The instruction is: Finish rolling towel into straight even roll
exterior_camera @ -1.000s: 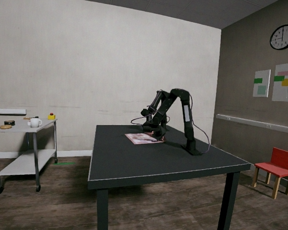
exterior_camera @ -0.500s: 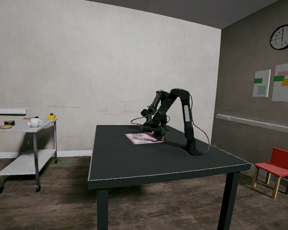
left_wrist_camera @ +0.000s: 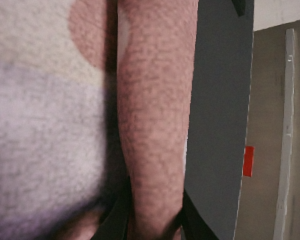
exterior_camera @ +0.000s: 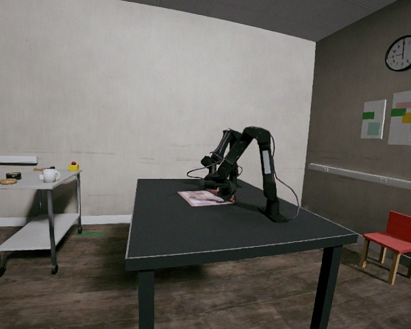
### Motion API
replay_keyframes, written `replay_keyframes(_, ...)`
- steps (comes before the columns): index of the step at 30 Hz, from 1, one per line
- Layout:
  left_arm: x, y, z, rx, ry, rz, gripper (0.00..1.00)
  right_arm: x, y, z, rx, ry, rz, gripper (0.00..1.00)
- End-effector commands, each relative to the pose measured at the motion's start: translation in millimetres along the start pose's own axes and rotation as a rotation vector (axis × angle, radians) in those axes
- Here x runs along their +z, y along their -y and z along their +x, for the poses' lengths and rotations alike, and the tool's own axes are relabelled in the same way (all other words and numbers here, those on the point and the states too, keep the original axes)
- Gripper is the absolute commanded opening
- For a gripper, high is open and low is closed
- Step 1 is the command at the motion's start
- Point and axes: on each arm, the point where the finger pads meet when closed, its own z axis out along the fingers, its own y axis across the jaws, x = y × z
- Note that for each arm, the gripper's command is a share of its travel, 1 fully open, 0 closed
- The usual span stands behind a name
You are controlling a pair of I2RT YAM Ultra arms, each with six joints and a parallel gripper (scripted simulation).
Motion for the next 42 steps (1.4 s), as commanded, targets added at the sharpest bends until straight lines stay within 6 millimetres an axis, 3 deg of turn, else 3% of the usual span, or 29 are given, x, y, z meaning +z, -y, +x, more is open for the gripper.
replay_keyframes(1,0.4,-3.3,1.4,-0.004,-0.004,0.002,0.28,0.6,6.0,-5.0,-0.010,0.010,0.016,0.39)
replay_keyframes(20,0.4,-3.3,1.4,-0.004,-0.004,0.002,0.28,0.6,6.0,-5.0,-0.010,0.010,0.016,0.34)
replay_keyframes(25,-1.3,-1.1,0.0,-0.004,-0.004,0.002,0.47,0.6,6.0,-5.0,-0.010,0.010,0.016,0.34)
replay_keyframes(27,-1.3,-1.1,0.0,-0.004,-0.004,0.002,0.47,0.6,6.0,-5.0,-0.010,0.010,0.016,0.34)
replay_keyframes(37,-6.3,5.2,-3.9,-0.004,-0.004,0.002,0.85,0.6,6.0,-5.0,-0.010,0.010,0.016,0.34)
replay_keyframes(42,-19.5,5.1,-4.0,-0.004,-0.004,0.002,0.85,0.4,6.1,-5.2,0.008,0.009,-0.005,0.34)
